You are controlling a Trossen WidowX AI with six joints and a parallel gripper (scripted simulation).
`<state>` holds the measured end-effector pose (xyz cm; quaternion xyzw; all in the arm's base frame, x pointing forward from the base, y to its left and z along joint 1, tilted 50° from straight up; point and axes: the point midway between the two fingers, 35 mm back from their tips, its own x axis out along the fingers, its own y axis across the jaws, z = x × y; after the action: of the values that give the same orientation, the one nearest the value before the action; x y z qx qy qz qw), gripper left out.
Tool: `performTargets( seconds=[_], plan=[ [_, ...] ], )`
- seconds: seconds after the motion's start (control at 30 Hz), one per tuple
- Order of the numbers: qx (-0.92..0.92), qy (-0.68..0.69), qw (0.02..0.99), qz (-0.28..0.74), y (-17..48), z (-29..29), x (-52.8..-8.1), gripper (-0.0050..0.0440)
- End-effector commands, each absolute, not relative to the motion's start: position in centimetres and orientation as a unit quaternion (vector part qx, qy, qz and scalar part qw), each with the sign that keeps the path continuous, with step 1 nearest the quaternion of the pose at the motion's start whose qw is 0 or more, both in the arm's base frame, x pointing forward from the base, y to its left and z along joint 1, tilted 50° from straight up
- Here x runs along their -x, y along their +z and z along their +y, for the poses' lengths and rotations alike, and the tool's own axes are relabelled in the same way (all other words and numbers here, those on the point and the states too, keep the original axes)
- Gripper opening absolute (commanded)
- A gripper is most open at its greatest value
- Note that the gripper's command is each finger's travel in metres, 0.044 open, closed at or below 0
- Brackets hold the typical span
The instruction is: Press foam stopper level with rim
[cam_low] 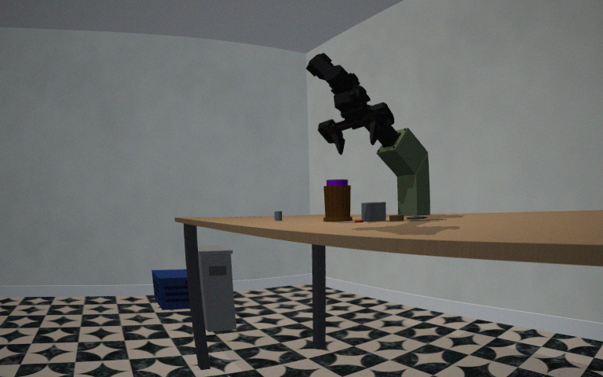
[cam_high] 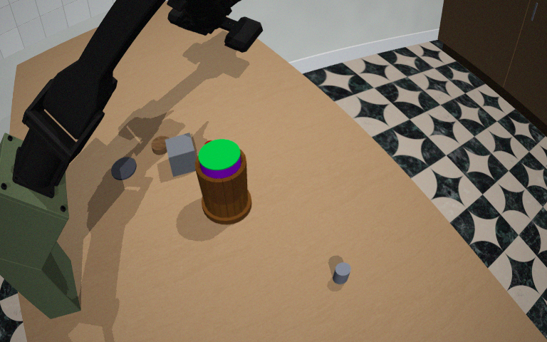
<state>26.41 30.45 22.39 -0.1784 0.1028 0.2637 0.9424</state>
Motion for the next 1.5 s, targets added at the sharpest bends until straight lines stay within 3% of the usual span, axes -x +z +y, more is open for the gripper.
performTargets(
  seconds=[0.0,0.17,0.43,0.5,0.57,0.8,1.47],
  plan=[
    [0.172,0.262,0.945,0.097,23.3,30.1,-26.4,0.0352],
    [0.183,0.238,0.945,0.129,22.7,26.4,-27.0,0.0232],
    [0.176,0.155,0.946,0.225,20.3,15.5,-26.3,0.004],
    [0.176,0.155,0.946,0.225,20.3,15.5,-26.3,0.004],
    [0.172,0.129,0.941,0.261,19.1,12.6,-25.3,0.0],
    [0.152,0.075,0.929,0.329,16.5,7.2,-22.5,0.0],
    [0.152,0.073,0.929,0.33,14.6,7.0,-24.5,0.0]
  ],
)
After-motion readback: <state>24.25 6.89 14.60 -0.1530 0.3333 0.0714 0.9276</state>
